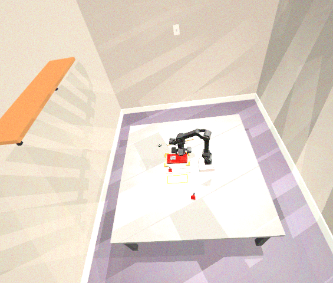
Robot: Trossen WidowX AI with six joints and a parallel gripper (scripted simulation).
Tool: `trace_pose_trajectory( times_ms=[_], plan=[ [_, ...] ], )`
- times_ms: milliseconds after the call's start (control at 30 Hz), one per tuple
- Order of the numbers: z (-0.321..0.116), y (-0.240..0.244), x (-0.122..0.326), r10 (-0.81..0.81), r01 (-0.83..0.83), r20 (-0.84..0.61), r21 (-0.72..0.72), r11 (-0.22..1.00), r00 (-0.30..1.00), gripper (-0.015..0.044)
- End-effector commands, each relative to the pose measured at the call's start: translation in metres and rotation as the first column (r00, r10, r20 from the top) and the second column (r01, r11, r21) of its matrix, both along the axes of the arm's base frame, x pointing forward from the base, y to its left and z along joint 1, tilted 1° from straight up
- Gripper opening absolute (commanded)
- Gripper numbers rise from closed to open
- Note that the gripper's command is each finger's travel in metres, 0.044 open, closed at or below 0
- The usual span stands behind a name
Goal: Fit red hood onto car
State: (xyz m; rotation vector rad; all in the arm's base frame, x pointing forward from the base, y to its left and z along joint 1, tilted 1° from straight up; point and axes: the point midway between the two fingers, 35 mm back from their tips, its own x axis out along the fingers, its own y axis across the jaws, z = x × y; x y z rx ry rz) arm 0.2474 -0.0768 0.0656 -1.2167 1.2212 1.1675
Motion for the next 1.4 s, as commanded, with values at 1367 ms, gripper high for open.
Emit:
trace_pose_trajectory(
  times_ms=[1367],
  plan=[
    [-0.027, 0.001, 0.0, 0.002, -0.002, -0.002, 0.004, 1.0, 1.0, 0.044]
  ],
)
